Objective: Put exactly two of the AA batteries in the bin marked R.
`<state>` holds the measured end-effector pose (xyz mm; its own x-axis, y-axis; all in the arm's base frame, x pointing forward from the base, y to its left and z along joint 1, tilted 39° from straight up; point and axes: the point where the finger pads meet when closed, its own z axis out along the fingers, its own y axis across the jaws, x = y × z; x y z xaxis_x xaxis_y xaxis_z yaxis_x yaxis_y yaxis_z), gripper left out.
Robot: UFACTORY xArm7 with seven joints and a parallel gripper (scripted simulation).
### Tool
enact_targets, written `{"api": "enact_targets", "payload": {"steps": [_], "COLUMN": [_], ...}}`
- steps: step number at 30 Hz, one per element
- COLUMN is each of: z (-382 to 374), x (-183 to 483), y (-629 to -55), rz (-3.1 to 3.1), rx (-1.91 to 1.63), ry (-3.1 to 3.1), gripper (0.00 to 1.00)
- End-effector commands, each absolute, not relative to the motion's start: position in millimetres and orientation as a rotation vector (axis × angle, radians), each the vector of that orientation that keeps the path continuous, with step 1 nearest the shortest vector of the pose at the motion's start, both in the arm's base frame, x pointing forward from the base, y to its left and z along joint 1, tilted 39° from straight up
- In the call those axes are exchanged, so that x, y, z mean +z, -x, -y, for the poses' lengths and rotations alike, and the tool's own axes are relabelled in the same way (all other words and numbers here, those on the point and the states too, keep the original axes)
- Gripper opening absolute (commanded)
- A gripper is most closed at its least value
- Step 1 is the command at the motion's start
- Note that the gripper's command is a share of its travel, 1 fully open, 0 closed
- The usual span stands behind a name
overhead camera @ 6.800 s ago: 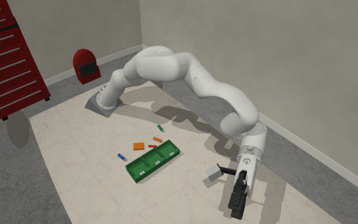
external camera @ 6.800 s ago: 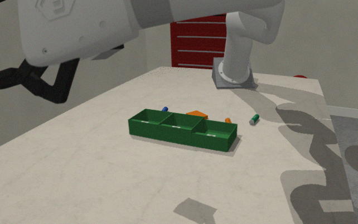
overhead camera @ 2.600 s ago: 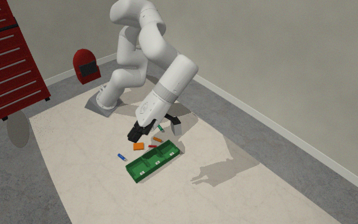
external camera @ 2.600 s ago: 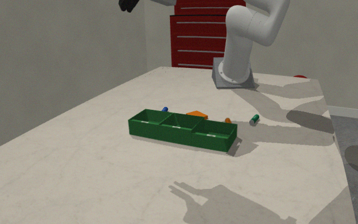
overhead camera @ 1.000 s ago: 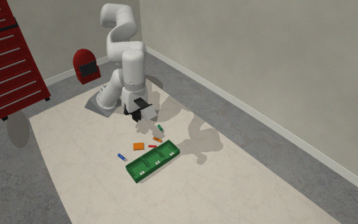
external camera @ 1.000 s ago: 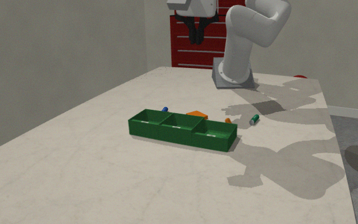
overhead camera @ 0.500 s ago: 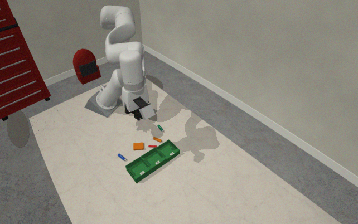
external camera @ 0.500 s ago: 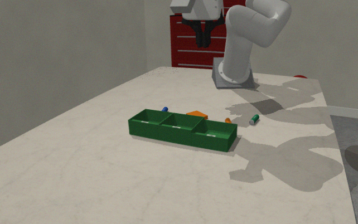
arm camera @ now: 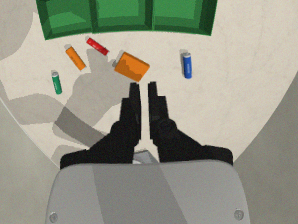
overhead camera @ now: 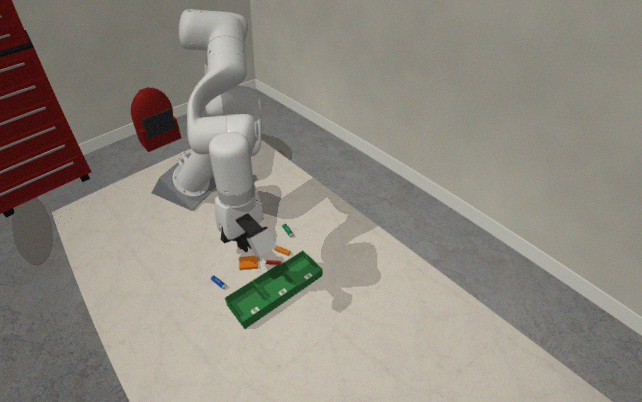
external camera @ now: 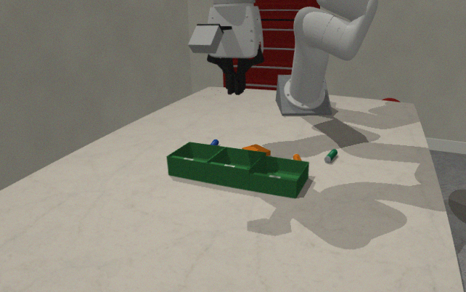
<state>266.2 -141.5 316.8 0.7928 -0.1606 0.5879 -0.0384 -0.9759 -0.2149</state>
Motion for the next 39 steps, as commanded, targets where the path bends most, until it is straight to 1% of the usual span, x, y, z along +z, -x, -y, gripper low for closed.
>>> {"api": "enact_targets", "payload": {"steps": [1,11,22,39], "z": [161,198,198,192], "x": [310,286,286,255], "y": [-301,-360,-360,-384], "rz": [-0.152,-0.153,-0.153,-0.153], "rx": [-0.947,-0.947,-0.947,-0.947], "ry": [2.783,2.783,2.783,2.783], "gripper": [0.07,0.07,0.07,0.07]}}
